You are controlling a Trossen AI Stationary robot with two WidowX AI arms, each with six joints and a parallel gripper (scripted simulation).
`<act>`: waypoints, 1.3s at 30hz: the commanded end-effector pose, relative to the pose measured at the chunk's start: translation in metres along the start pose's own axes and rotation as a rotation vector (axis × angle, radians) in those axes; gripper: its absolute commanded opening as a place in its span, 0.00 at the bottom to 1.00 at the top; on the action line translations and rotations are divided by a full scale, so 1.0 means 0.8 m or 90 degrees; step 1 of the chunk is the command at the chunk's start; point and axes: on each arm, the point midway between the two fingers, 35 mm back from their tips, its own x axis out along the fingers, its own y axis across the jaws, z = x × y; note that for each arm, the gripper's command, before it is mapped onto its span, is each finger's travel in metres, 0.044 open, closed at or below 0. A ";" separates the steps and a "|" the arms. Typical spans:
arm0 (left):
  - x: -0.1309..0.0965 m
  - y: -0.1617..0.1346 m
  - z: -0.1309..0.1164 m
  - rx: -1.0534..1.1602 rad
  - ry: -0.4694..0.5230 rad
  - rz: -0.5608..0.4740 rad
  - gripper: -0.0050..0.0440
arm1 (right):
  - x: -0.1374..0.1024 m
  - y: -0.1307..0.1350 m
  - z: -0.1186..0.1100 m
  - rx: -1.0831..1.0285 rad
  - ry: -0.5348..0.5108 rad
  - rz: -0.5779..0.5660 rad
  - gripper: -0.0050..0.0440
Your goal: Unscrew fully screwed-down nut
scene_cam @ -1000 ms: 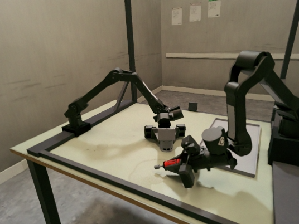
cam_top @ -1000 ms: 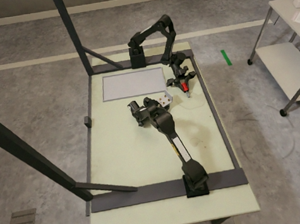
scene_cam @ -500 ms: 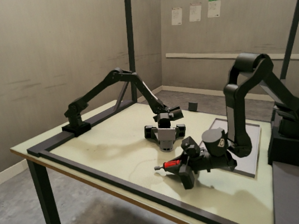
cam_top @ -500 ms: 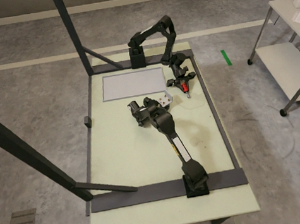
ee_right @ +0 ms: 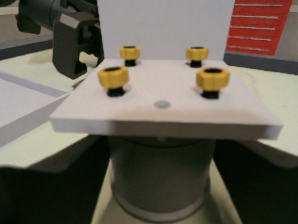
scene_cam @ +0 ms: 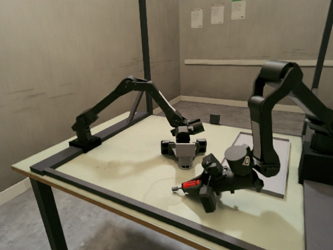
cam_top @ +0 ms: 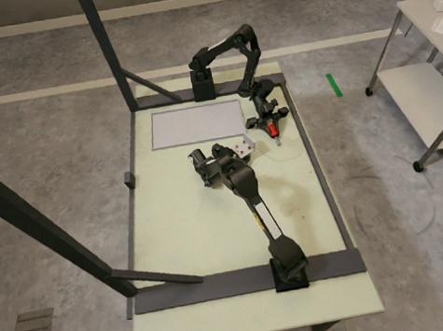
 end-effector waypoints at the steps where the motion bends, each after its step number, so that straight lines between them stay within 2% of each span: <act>1: 0.002 0.004 0.014 0.014 -0.017 0.003 0.37 | -0.003 0.006 0.029 0.033 -0.003 0.005 0.60; 39: 0.007 0.001 -0.005 0.008 -0.008 0.000 0.37 | -0.003 0.006 0.029 0.033 -0.003 0.005 0.60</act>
